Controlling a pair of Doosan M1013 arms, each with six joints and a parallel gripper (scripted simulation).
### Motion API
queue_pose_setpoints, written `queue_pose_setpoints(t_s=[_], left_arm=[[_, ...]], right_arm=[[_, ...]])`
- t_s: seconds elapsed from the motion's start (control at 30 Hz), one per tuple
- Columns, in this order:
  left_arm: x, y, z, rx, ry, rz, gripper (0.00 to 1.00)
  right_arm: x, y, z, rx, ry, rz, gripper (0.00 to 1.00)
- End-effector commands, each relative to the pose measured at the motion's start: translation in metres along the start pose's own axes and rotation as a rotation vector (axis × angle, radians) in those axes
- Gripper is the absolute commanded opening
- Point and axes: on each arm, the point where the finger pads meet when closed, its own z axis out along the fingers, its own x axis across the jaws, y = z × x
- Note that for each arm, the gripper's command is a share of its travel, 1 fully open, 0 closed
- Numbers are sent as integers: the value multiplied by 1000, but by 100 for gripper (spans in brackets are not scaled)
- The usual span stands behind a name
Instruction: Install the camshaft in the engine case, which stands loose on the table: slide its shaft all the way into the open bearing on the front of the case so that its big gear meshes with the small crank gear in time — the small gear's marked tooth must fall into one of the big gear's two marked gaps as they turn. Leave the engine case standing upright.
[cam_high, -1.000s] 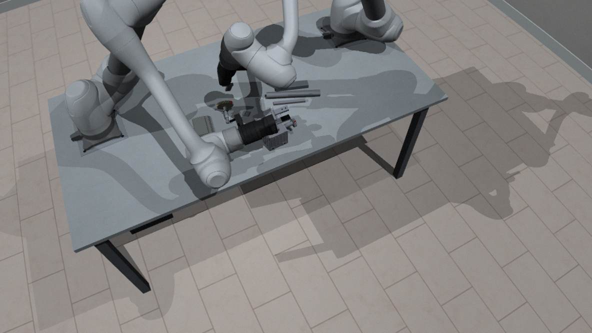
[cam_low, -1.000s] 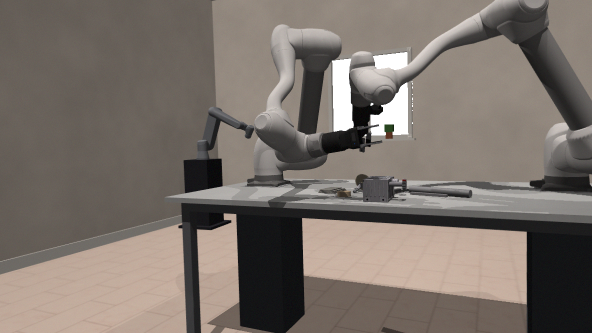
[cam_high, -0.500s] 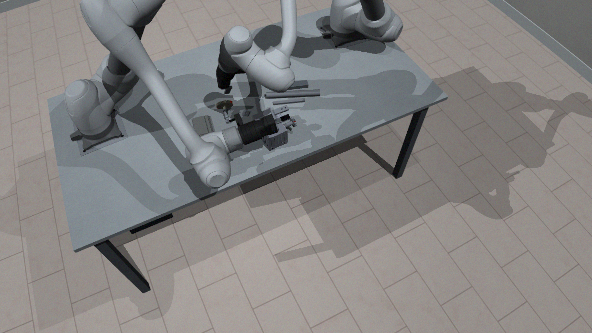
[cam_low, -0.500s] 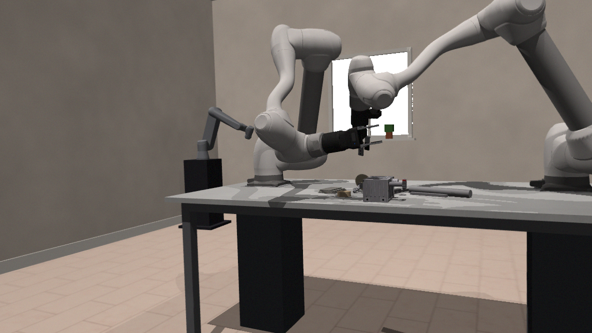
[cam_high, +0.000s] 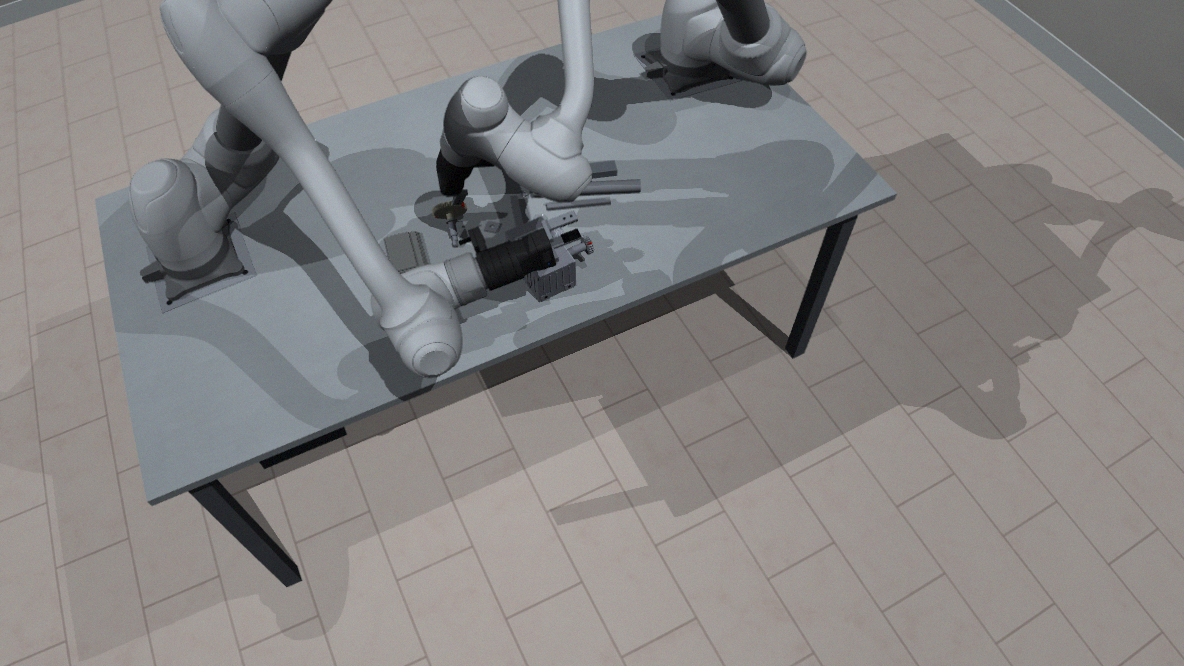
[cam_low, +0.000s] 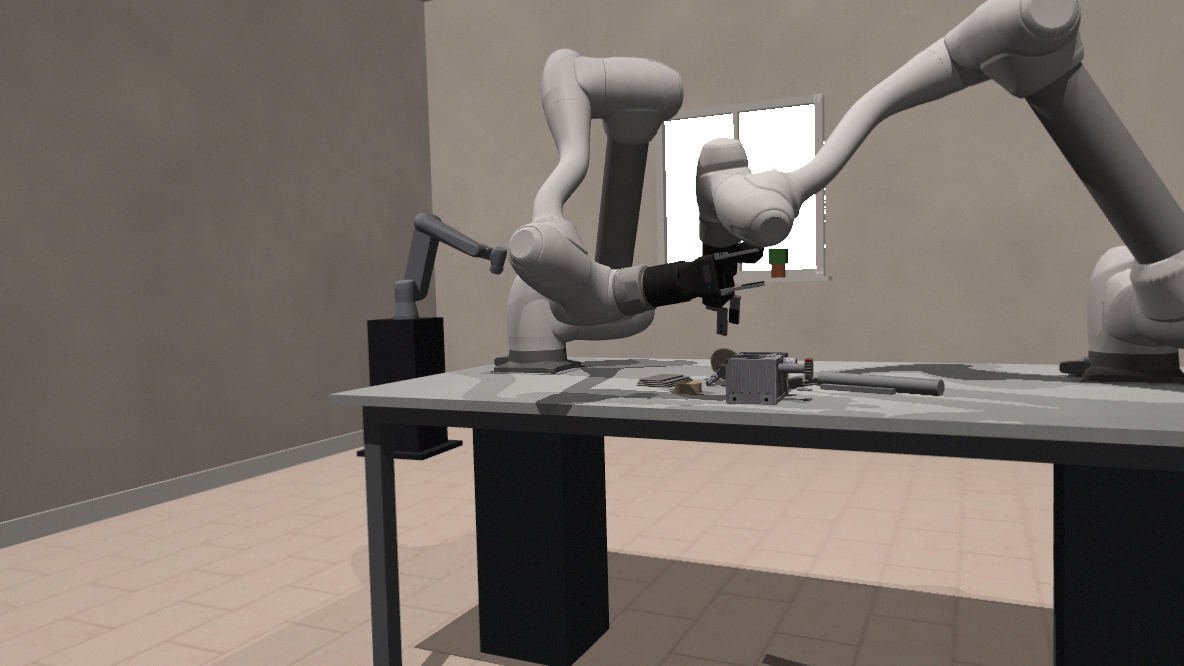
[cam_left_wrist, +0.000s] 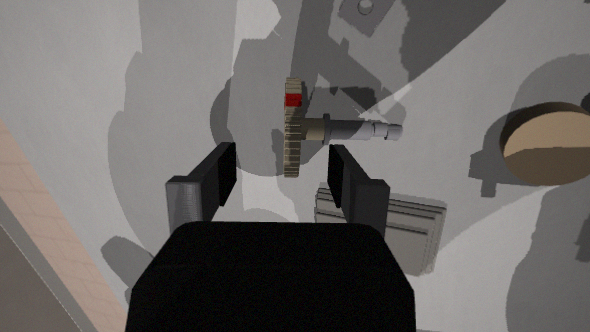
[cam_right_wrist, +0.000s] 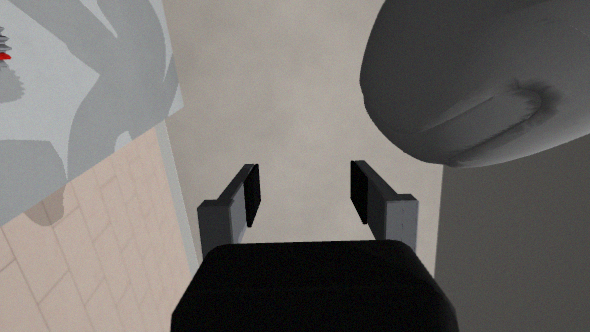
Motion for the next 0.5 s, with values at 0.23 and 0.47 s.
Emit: queue_pose_setpoints(t_s=[0.23,0.47], left_arm=[[7,-4,16,1,-3,4,100],[7,-4,16,1,-3,4,70]], right_arm=[[2,0,0,0,2,-1,100],[2,0,0,0,2,-1,100]])
